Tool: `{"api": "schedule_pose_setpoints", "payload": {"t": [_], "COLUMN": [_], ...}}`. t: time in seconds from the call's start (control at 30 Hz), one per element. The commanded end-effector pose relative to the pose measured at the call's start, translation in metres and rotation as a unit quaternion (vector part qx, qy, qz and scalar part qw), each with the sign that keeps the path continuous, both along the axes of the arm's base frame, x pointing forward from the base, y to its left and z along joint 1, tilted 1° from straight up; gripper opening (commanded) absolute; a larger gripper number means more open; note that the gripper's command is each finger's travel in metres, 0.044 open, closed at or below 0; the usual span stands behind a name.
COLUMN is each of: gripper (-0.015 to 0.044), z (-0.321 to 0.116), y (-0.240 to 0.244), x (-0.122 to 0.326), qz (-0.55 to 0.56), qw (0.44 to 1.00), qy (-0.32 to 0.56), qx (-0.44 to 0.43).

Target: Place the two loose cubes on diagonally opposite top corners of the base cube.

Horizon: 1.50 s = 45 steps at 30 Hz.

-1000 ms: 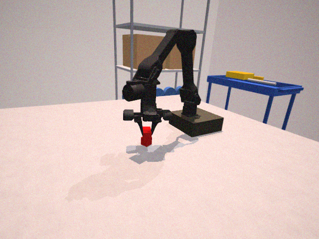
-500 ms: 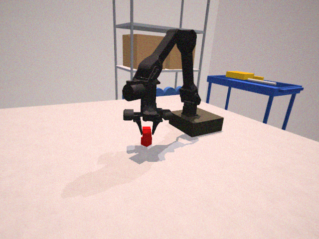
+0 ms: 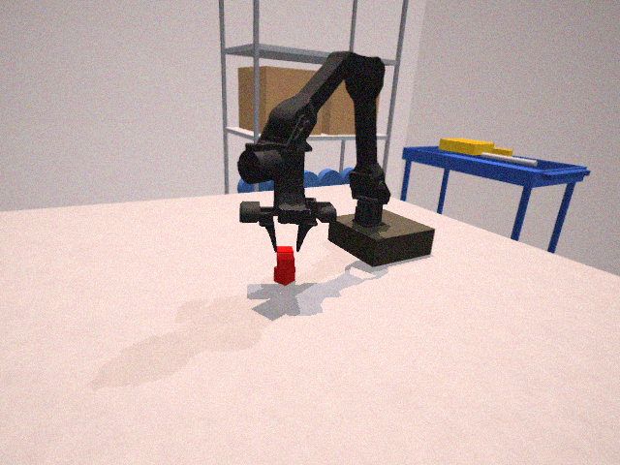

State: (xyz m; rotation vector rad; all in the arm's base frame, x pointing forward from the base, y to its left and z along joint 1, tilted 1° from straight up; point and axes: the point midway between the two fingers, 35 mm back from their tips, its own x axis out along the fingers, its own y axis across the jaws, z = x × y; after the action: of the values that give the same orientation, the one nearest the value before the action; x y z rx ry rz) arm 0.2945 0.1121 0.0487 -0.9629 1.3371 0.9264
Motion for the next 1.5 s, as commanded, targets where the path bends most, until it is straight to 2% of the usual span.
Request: {"api": "schedule_pose_setpoints", "payload": {"t": [0.0, 0.8, 1.03, 1.07, 1.27, 1.47], "gripper": [0.0205, 0.0205, 0.0389, 0.0400, 0.0400, 0.0400], "z": [0.008, 0.039, 0.047, 0.048, 0.048, 0.049], "y": [0.001, 0.001, 0.000, 0.000, 0.002, 0.071], "x": [0.001, 0.000, -0.001, -0.001, -0.002, -0.038], "qz": [0.000, 0.000, 0.001, 0.001, 0.001, 0.001], "qw": [1.000, 1.000, 1.000, 1.000, 1.000, 1.000], "qy": [-0.003, -0.003, -0.002, -0.002, 0.000, 0.001], "qx": [0.001, 0.001, 0.001, 0.001, 0.001, 0.004]}}
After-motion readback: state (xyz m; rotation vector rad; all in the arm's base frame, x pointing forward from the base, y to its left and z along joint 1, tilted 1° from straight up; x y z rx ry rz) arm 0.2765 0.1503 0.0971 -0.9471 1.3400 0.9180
